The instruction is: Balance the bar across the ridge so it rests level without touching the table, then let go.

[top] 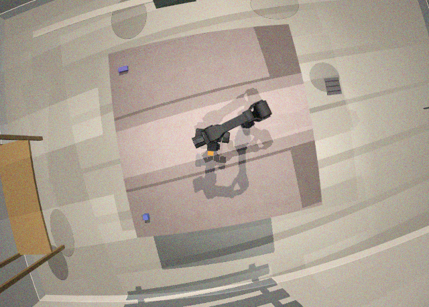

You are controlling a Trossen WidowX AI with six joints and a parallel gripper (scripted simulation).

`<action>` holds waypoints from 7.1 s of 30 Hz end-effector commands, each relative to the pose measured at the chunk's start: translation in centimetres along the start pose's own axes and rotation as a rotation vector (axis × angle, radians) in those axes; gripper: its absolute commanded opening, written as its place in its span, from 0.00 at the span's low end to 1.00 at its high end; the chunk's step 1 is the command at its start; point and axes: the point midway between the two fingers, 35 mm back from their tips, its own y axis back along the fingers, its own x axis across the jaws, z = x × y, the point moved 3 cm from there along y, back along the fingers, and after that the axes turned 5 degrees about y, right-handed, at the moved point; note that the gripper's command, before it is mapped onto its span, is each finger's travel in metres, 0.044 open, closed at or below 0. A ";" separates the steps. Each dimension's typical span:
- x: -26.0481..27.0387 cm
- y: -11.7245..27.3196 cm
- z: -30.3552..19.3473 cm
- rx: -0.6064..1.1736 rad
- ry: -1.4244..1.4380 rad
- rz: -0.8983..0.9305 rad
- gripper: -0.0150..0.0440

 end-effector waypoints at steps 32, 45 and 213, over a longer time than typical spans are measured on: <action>0.1 -0.1 0.0 0.000 -0.002 0.003 0.25; 0.1 -0.2 0.0 0.000 -0.002 0.003 0.25; 0.1 0.0 -0.1 0.001 -0.002 0.007 0.54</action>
